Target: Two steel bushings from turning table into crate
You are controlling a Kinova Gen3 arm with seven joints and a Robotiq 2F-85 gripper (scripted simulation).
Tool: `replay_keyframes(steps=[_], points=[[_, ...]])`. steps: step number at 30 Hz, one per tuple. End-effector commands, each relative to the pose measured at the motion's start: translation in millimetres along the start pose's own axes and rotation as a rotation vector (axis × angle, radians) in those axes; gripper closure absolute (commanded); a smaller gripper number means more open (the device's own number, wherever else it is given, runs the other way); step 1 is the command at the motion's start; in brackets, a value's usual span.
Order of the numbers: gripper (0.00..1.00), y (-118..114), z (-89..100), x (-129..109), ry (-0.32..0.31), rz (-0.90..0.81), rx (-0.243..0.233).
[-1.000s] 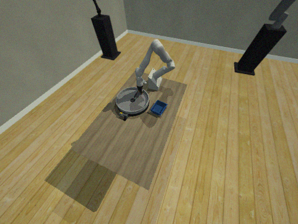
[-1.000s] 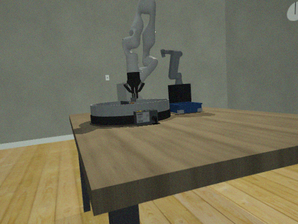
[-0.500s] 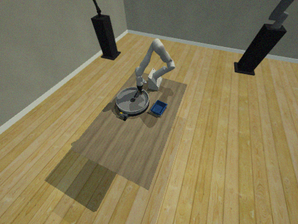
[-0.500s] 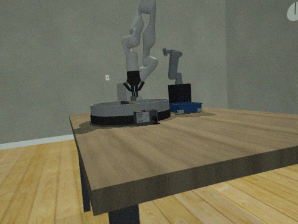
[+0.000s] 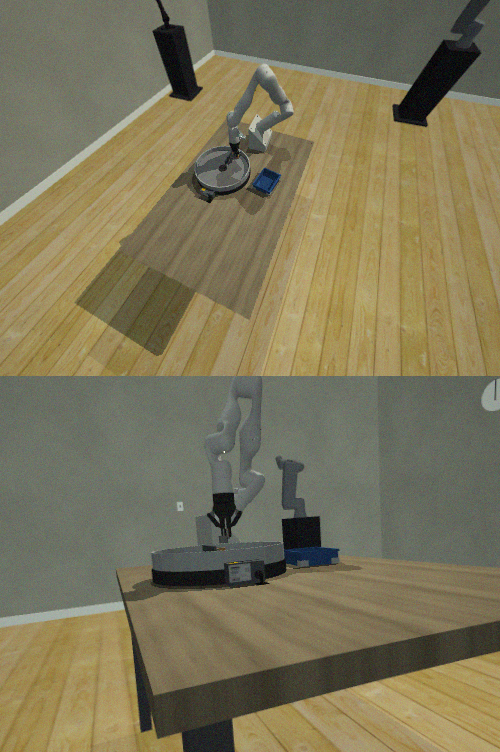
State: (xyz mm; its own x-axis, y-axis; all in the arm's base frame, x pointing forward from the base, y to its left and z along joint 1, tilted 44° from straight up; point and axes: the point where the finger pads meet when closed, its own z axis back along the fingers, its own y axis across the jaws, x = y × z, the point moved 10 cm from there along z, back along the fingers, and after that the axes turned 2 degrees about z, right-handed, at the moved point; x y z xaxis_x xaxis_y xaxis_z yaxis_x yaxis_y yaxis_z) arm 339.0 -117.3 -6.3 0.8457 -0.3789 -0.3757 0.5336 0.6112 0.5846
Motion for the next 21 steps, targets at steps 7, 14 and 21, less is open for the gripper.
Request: replay_keyframes(steps=[7, 14, 21], points=[[1.00, 0, 15.8, 0, -0.003, 0.000, 0.000], [1.00, 0, 19.5, 0, -0.003, 0.000, -0.001], [1.00, 0, 23.0, 0, -0.002, 0.000, 0.000]])
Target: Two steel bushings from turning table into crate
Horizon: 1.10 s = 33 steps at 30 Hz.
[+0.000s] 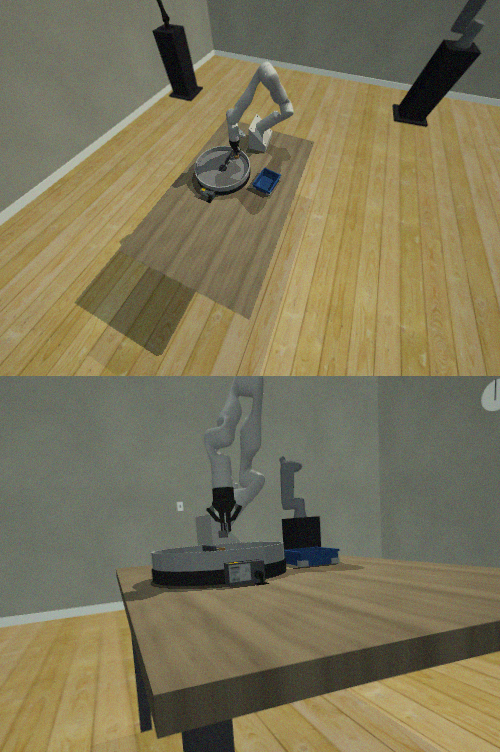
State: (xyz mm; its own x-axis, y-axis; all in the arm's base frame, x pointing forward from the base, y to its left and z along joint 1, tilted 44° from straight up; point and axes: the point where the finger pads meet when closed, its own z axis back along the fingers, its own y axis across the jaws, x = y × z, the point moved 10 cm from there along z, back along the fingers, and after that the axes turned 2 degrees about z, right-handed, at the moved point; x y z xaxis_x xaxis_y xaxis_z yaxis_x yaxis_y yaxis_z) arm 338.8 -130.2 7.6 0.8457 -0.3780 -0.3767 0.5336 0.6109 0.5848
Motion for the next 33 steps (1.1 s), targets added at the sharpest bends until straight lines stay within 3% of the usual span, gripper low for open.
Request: replay_keyframes(steps=[1, 4, 16, 21, 33], points=[[1.00, 0, 7.8, 1, -0.004, 0.000, -0.001], [1.00, 0, 19.0, 1, -0.004, 0.000, -0.001], [1.00, 0, 19.0, 1, -0.004, 0.000, -0.001], [1.00, 50, 18.7, -20, -0.004, 0.000, -0.001], [1.00, 50, 18.7, -20, -0.004, 0.000, -0.001]])
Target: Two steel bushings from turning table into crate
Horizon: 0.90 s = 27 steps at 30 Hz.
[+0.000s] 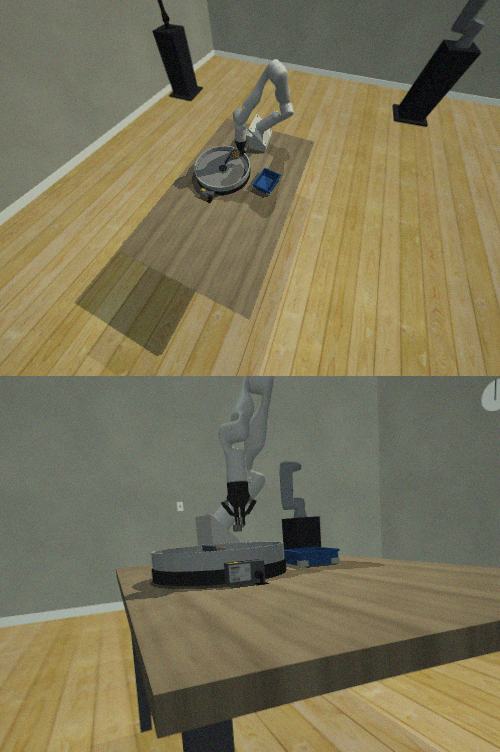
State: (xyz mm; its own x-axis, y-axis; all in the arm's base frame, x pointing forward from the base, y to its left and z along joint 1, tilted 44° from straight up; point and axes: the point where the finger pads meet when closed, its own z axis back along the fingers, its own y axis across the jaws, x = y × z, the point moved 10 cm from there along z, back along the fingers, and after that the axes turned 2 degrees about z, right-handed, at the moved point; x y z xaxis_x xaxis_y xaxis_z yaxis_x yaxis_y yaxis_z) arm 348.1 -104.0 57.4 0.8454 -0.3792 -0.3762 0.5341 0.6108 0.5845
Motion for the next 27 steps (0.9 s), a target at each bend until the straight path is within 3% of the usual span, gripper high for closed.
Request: replay_keyframes(steps=[1, 5, 17, 22, 27], points=[[1.00, 10, 0.6, -4, -0.002, 0.000, 0.000], [1.00, 50, 0.7, -21, -0.002, 0.000, 0.000], [1.00, 50, 0.7, -21, -0.002, 0.000, 0.000], [1.00, 101, 0.4, -42, -0.001, -0.001, 0.000], [1.00, 101, 0.4, -42, -0.001, -0.001, 0.000]])
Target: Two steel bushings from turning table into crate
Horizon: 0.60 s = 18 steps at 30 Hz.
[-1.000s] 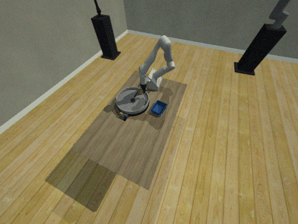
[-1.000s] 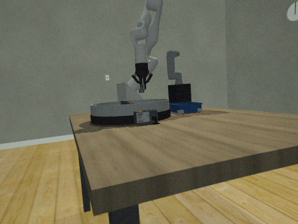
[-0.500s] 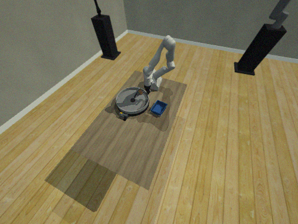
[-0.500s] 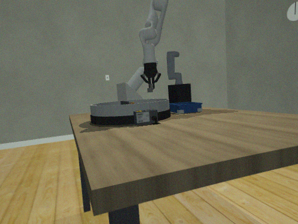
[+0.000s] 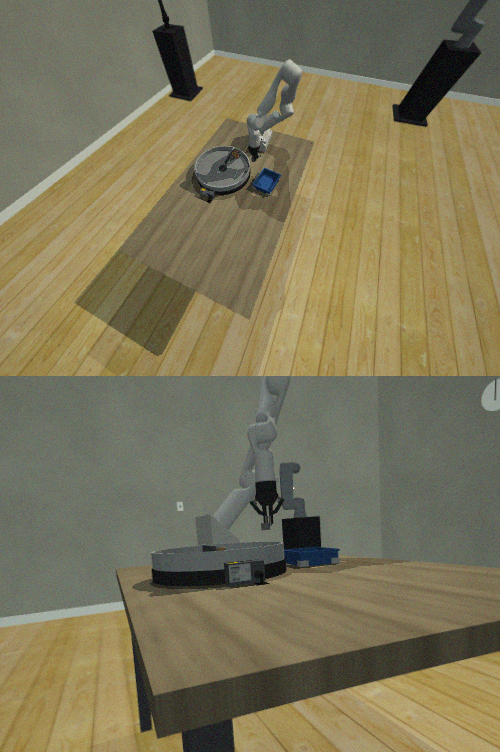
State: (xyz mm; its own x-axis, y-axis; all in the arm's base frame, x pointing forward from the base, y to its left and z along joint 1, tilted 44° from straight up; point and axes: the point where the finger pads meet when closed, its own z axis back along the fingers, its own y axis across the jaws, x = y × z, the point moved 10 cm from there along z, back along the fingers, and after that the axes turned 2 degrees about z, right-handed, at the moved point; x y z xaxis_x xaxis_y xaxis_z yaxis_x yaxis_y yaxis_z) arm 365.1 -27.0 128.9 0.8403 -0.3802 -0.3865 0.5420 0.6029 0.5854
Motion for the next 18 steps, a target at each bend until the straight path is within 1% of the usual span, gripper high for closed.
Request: replay_keyframes(steps=[1, 7, 12, 18], points=[[1.00, 3, 2.4, 0, -0.008, 0.008, -0.006], [1.00, 3, 2.4, 0, -0.008, 0.008, -0.006], [1.00, 53, 1.8, -21, -0.007, 0.008, -0.005], [1.00, 53, 1.8, -21, -0.007, 0.008, -0.005]])
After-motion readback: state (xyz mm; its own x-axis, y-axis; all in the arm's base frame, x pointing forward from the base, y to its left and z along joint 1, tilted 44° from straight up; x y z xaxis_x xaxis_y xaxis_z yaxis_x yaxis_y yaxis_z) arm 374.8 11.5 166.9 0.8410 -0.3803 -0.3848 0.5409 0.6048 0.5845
